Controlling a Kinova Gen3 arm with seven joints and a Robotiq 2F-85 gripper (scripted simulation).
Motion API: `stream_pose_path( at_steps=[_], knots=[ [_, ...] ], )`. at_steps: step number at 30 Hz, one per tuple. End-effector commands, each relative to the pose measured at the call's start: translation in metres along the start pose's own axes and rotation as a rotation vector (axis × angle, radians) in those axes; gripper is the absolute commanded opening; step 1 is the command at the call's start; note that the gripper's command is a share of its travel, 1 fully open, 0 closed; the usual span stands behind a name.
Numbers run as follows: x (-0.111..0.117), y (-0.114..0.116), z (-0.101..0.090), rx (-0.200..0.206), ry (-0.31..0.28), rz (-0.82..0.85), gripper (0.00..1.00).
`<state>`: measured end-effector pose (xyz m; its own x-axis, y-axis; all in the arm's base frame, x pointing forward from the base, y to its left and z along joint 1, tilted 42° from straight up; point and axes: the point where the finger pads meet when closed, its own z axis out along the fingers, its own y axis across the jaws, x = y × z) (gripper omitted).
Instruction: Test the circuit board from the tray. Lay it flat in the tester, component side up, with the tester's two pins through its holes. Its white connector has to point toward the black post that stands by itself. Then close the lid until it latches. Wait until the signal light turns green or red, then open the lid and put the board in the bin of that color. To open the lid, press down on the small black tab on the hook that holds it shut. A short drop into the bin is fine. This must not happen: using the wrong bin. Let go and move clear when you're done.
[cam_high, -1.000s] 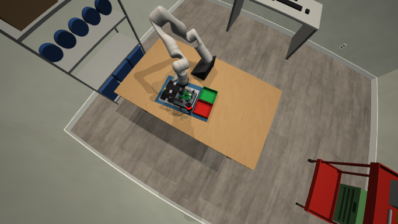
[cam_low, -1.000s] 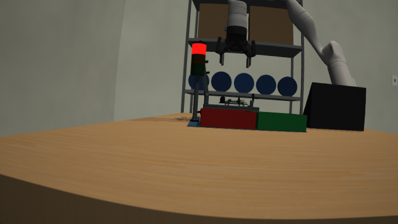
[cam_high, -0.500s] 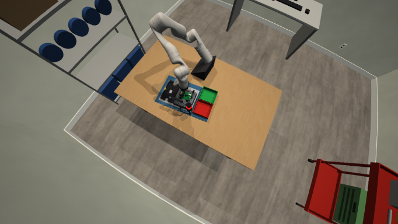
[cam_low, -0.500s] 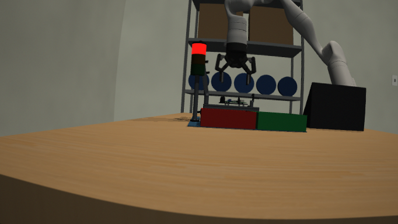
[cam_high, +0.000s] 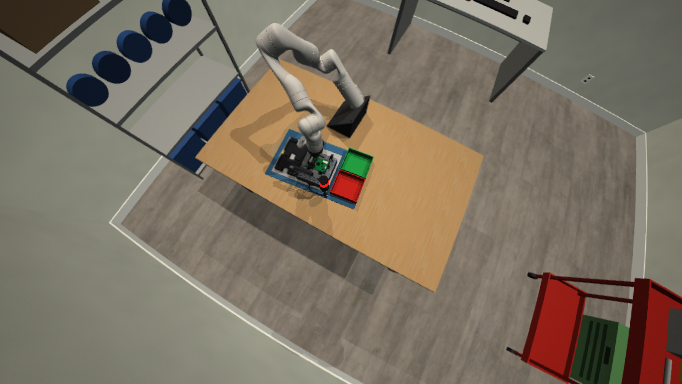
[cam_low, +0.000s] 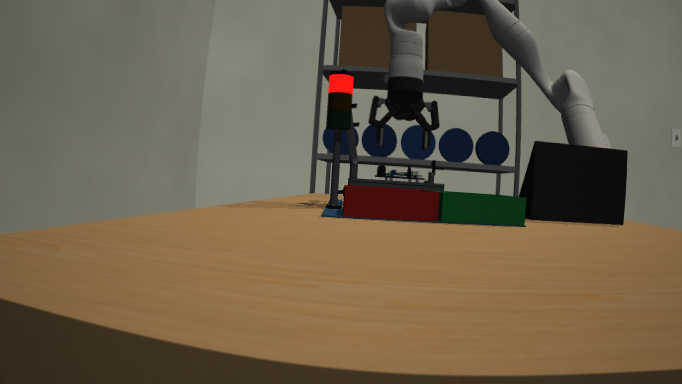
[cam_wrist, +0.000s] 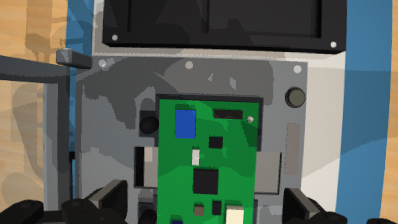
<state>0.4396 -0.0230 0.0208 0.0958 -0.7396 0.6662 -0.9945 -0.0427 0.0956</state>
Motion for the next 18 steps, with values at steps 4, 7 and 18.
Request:
stream_pose_path(
  at_steps=[4,7,18],
  knots=[
    [-0.0003,-0.0004,-0.0008,0.002,-0.001,0.000,1.00],
    [-0.0003,-0.0004,-0.0008,0.002,-0.001,0.000,1.00],
    [-0.0003,-0.0005,0.0057,0.002,-0.001,0.000,1.00]
  ],
)
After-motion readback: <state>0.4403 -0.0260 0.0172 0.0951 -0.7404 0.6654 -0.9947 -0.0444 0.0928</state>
